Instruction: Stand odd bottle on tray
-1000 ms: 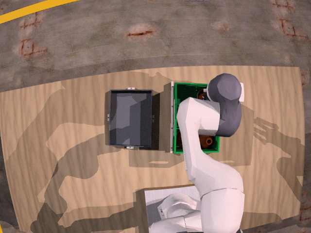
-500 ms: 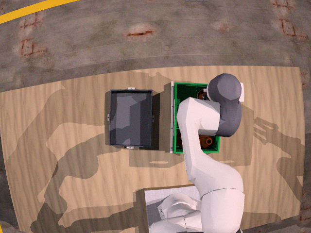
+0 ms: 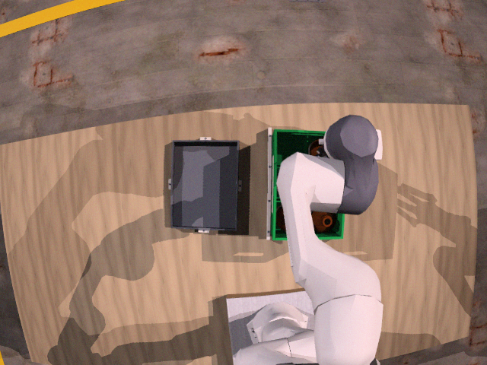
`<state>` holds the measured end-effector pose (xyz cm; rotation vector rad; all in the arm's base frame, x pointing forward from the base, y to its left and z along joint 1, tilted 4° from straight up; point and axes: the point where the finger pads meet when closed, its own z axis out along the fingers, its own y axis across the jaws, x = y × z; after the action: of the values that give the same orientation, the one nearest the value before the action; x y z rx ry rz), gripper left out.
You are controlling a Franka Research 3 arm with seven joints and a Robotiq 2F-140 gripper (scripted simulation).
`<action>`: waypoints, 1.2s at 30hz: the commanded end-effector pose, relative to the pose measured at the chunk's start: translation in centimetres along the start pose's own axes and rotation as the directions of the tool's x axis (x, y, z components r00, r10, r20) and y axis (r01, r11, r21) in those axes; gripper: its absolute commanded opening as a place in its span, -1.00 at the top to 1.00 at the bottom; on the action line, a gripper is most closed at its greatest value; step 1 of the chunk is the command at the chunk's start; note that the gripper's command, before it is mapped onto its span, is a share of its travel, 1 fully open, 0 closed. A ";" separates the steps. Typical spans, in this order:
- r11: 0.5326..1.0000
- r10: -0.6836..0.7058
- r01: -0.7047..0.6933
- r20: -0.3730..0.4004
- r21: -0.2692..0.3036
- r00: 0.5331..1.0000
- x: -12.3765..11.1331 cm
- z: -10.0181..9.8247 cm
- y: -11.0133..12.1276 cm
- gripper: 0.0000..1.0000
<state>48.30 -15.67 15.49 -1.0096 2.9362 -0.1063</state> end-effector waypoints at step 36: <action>1.000 -0.002 0.002 0.002 -0.002 1.000 0.0 -0.2 0.0 0.80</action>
<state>48.28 -15.66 15.51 -1.0097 2.9367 -0.1056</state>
